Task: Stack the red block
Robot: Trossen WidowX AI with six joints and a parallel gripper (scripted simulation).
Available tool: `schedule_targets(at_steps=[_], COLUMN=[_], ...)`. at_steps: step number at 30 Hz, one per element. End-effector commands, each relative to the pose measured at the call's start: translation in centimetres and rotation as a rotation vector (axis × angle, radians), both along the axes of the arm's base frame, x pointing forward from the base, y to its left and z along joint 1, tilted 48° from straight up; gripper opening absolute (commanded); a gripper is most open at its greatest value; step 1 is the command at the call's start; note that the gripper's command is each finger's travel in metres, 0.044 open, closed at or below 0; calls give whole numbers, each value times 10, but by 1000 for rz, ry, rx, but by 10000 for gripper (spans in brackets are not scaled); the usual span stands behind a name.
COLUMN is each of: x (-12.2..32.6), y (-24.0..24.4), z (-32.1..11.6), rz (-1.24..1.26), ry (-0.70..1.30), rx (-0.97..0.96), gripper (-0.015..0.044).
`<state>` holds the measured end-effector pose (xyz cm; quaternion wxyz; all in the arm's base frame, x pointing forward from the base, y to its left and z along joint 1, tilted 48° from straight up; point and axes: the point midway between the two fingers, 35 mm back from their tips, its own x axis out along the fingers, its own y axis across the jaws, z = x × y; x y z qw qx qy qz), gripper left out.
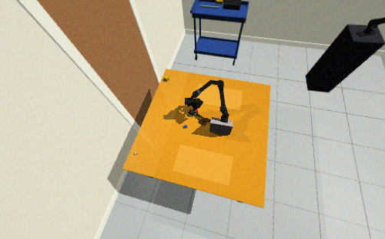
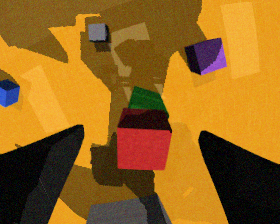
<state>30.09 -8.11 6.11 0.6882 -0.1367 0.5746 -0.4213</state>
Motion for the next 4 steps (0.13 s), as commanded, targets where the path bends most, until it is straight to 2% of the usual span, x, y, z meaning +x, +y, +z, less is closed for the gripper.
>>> schedule_targets(at_steps=[1, 4], x=[0, 0], y=[0, 0], z=[0, 0], rz=[-1, -1], ry=[-1, -1], rx=[0, 0], gripper=[440, 440])
